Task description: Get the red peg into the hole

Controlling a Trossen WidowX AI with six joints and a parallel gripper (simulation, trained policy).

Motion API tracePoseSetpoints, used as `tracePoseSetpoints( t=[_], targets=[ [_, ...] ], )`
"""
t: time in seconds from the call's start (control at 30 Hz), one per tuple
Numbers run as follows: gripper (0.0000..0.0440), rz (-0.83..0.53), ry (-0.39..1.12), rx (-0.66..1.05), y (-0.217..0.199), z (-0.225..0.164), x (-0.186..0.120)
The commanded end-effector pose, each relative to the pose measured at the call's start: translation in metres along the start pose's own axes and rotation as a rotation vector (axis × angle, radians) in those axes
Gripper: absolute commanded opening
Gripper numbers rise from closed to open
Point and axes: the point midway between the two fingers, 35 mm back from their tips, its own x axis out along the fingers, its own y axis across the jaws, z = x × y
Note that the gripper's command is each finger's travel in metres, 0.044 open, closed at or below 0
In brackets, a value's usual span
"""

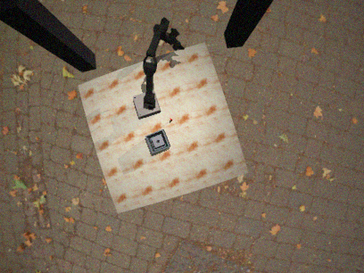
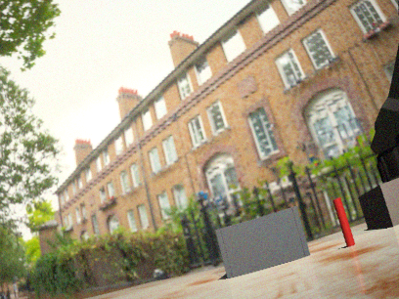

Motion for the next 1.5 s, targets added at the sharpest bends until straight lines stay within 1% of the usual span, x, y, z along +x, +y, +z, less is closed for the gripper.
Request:
tracePoseSetpoints(
  t=[0.0, 0.07, 0.17, 0.3, 0.5, 0.7, 0.9, 1.1, 1.27, 1.47],
  targets=[
    [0.0418, 0.010, 0.003, 0.025, -0.005, 0.003, 0.002],
    [0.0440, 0.026, 0.016, 0.078, -0.017, 0.009, 0.010],
    [0.0440, 0.040, 0.058, 0.166, -0.045, 0.015, 0.028],
    [0.0440, 0.046, 0.135, 0.278, -0.093, 0.014, 0.055],
    [0.0440, 0.040, 0.257, 0.446, -0.167, -0.004, 0.087],
    [0.0440, 0.023, 0.360, 0.628, -0.234, -0.033, 0.106],
    [0.0440, -0.002, 0.443, 0.819, -0.291, -0.067, 0.113],
    [0.0440, -0.034, 0.508, 1.017, -0.339, -0.103, 0.112],
    [0.0440, -0.070, 0.554, 1.183, -0.371, -0.134, 0.106],
    [0.0440, -0.123, 0.605, 1.382, -0.400, -0.172, 0.097]
  ],
)
